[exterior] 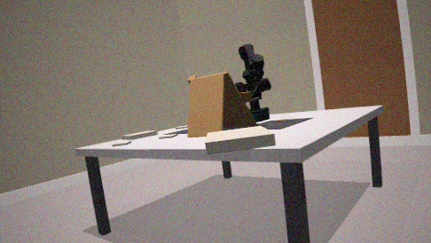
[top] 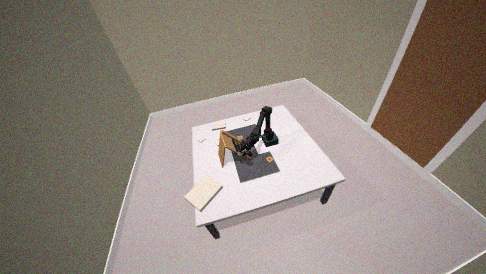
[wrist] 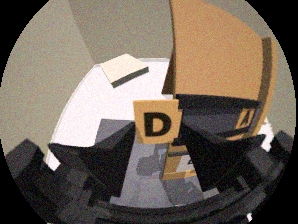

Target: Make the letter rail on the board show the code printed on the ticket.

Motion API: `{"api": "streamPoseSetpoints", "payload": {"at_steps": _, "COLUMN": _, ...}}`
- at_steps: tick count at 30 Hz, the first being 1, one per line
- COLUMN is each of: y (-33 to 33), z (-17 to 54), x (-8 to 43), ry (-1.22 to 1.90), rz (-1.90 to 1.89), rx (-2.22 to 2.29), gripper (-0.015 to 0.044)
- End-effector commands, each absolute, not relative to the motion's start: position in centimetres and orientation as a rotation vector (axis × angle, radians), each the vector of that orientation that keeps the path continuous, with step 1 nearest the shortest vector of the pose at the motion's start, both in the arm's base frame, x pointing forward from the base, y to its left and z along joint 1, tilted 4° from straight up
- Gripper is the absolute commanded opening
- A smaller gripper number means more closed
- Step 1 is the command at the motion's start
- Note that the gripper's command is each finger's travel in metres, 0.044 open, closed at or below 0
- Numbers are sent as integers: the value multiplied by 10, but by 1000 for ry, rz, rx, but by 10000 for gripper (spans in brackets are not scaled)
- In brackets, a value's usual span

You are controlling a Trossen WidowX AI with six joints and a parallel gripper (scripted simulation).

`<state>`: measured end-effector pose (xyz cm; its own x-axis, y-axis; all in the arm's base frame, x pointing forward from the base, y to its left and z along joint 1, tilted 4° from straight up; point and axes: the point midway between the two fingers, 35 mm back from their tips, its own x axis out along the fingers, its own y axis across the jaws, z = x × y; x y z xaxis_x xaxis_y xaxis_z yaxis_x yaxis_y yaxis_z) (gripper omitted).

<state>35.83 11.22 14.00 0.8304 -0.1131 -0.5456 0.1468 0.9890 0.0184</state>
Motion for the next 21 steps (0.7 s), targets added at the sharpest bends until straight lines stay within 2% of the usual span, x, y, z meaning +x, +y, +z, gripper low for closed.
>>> {"api": "streamPoseSetpoints", "payload": {"at_steps": 1, "y": 111, "z": 140, "x": 357, "ry": 575, "rz": -134, "rx": 59, "gripper": 0}}
{"api": "streamPoseSetpoints", "payload": {"at_steps": 21, "y": 101, "z": 140, "x": 356, "ry": 574, "rz": -134, "rx": 58, "gripper": 0}}
